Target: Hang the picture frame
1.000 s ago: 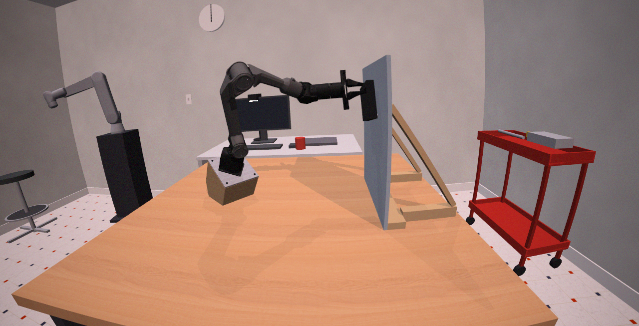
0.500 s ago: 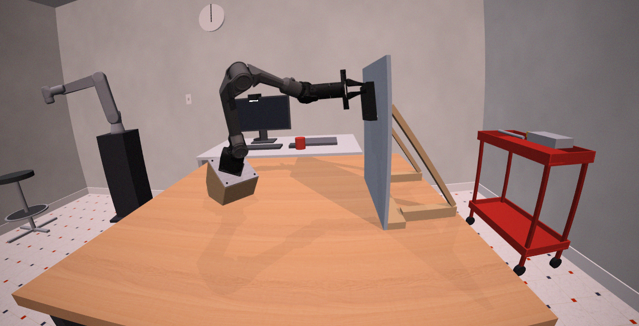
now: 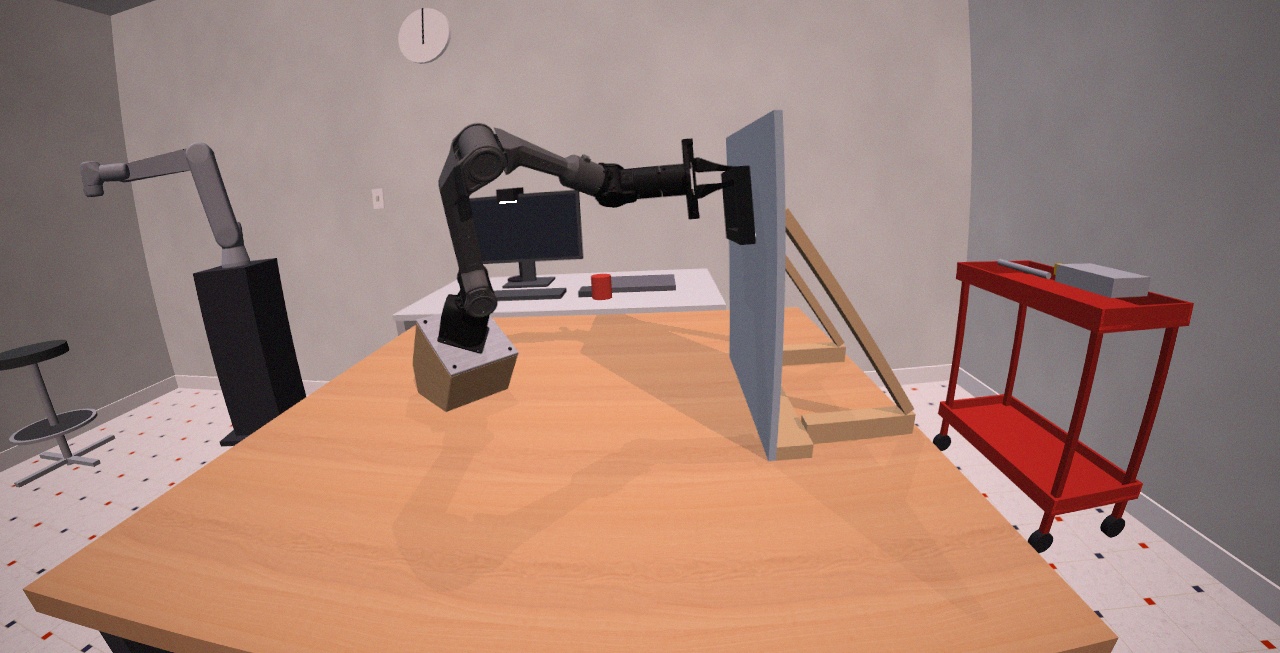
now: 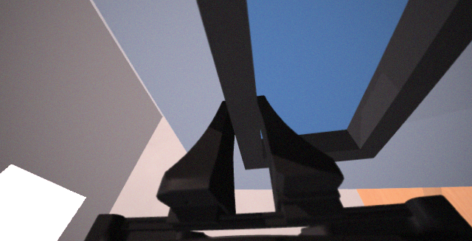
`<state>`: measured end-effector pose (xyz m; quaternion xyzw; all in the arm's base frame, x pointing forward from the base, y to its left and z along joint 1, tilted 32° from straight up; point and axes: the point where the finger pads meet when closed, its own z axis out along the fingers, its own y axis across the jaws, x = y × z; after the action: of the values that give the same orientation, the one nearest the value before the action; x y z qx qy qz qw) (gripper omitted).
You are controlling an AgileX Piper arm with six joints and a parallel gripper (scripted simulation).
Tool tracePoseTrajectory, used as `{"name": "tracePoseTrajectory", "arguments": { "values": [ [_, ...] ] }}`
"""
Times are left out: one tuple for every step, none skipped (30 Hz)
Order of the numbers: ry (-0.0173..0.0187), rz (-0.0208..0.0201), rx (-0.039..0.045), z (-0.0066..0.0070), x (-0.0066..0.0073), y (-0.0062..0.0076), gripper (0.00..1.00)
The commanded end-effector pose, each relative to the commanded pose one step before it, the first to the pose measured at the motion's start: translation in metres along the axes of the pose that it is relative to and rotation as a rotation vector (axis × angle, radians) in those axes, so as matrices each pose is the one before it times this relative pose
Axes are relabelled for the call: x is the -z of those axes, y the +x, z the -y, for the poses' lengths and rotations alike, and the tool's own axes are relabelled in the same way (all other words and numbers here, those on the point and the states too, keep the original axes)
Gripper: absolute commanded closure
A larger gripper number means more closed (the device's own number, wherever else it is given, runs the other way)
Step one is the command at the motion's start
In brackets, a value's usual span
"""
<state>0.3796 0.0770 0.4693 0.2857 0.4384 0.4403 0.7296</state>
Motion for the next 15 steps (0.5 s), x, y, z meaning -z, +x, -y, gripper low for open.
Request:
{"name": "tracePoseTrajectory", "arguments": {
  "values": [
    [-0.01144, 0.00702, -0.009, -0.00488, -0.00029, -0.00353, 1.0],
    [-0.00003, 0.00005, -0.00299, -0.00001, 0.0, -0.00013, 1.0],
    [-0.0001, 0.00018, -0.00294, -0.00004, 0.00001, -0.00018, 1.0],
    [-0.00005, 0.00025, -0.00287, -0.00002, 0.0, -0.0002, 1.0],
    [-0.00005, 0.00024, -0.00276, -0.00002, 0.0, -0.00019, 1.0],
    [-0.00003, 0.0002, -0.00266, -0.00001, 0.0, -0.00017, 1.0],
    [-0.00002, 0.00018, -0.00256, -0.00001, 0.0, -0.00016, 1.0],
    [0.0, 0.00017, -0.00242, 0.0, 0.0, -0.00015, 1.0],
    [0.0, 0.00016, -0.00231, 0.00001, 0.0, -0.00015, 1.0],
    [0.0, 0.00016, -0.00221, 0.0, 0.0, -0.00014, 1.0],
    [0.00001, 0.00017, -0.00213, 0.00001, 0.0, -0.00014, 1.0],
    [0.00001, 0.00016, -0.00202, 0.00001, 0.0, -0.00013, 1.0],
    [0.0, 0.0, 0.0, 0.0, 0.0, 0.0, 1.0],
    [0.0, 0.0, 0.0, 0.0, 0.0, 0.0, 1.0],
    [0.00007, 0.00015, -0.00126, 0.00004, -0.00001, -0.00008, 1.0]
  ]
}}
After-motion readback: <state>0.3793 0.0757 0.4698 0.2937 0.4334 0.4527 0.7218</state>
